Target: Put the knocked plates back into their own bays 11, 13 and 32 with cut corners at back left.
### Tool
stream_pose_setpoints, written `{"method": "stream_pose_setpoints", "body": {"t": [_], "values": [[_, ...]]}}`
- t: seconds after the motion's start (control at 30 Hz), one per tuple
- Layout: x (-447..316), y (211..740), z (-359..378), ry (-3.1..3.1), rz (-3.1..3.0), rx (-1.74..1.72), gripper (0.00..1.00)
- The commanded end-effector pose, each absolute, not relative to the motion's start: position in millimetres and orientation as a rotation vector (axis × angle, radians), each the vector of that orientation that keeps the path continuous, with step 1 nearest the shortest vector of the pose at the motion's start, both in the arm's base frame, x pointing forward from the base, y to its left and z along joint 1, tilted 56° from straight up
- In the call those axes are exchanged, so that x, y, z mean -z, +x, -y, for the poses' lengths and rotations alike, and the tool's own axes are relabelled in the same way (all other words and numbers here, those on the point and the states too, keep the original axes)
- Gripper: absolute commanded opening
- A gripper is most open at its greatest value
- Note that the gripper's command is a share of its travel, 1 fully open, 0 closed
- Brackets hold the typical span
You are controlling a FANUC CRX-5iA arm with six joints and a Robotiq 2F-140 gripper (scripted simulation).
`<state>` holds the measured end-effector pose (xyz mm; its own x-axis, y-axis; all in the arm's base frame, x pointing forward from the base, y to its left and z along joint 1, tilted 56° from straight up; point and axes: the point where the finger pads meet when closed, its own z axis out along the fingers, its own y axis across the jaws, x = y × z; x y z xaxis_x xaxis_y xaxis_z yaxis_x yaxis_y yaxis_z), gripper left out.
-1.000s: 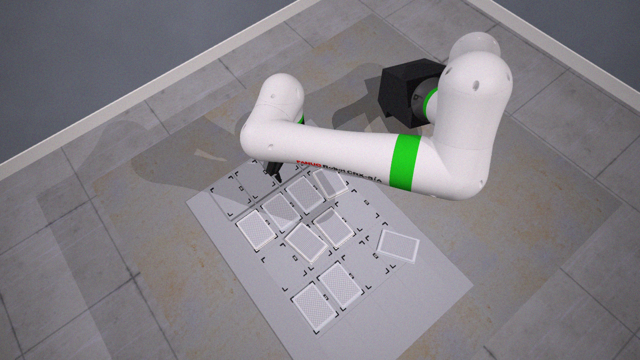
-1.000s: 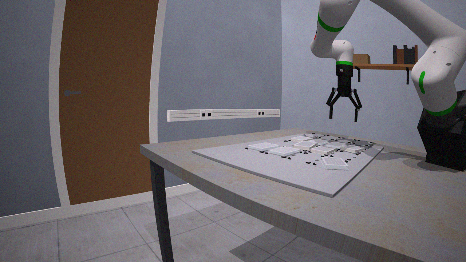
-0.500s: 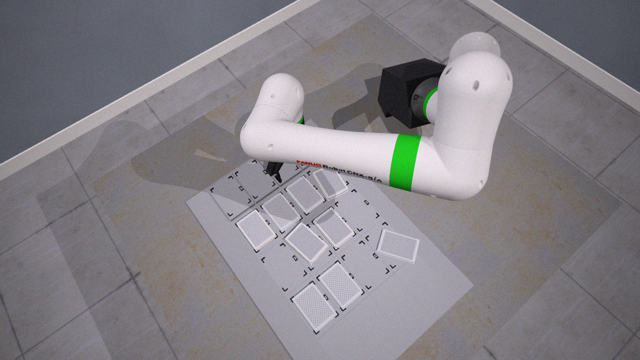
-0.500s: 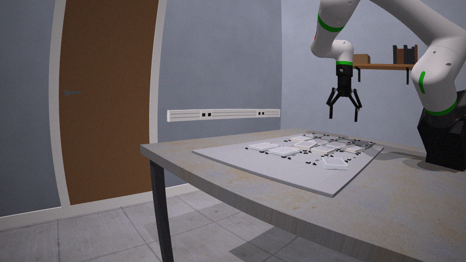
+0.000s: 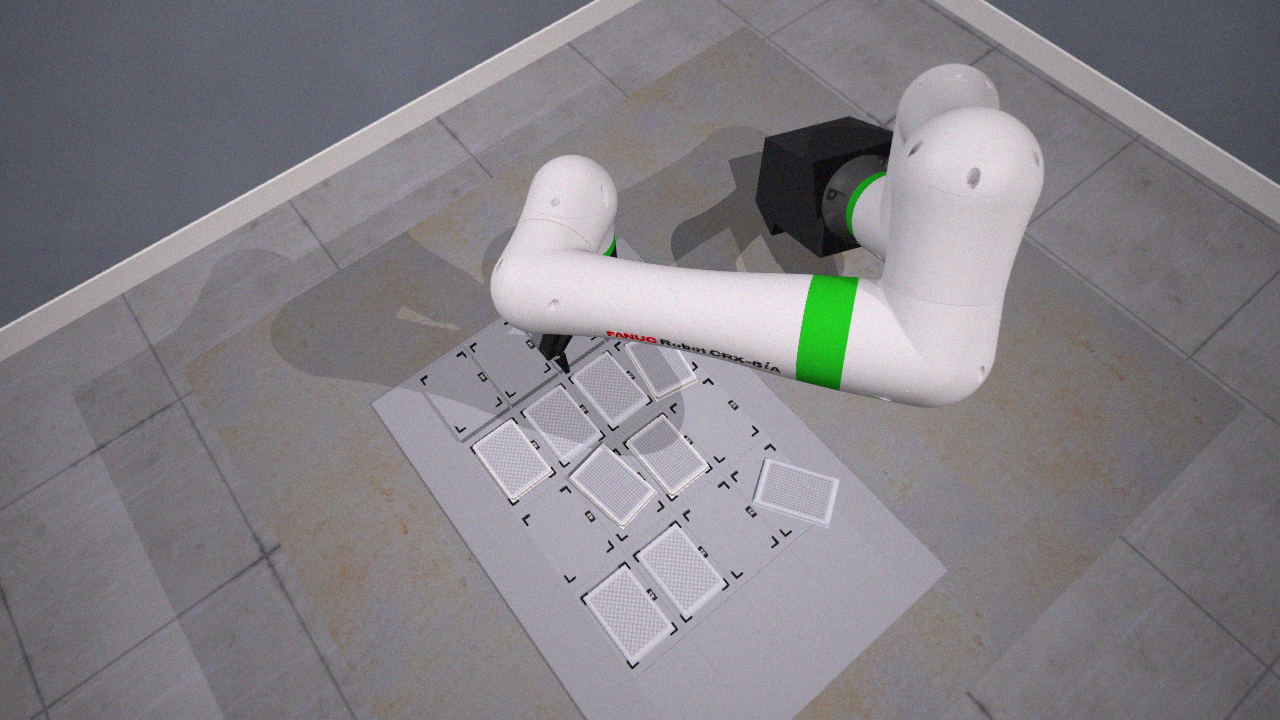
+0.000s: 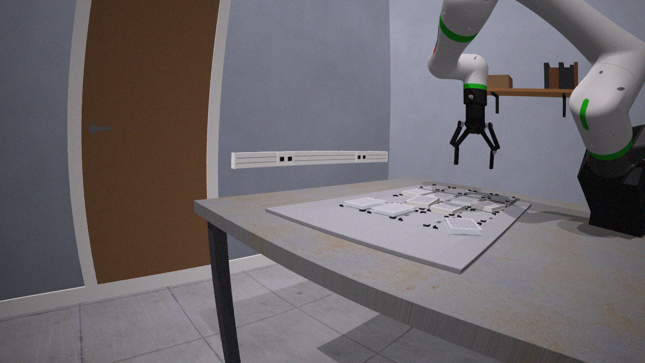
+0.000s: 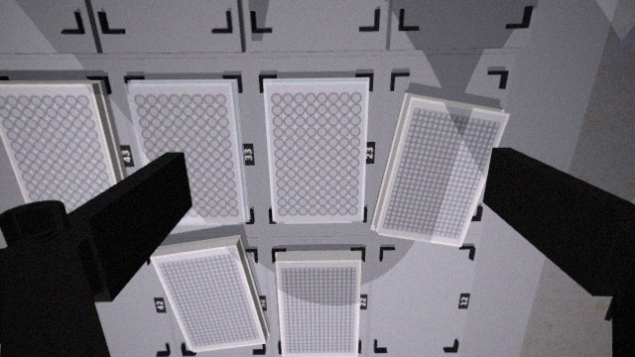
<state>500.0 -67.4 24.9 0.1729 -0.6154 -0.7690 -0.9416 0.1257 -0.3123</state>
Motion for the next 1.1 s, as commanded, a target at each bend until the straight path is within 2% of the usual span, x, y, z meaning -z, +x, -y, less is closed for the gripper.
{"method": "stream_pose_setpoints", "body": {"t": [0.0,1.07], "values": [[-38.9,497.0,57.5,-1.58,-1.534,-0.471,1.0],[-124.9,477.7,-11.6,-1.58,-1.534,-0.471,1.0]]}}
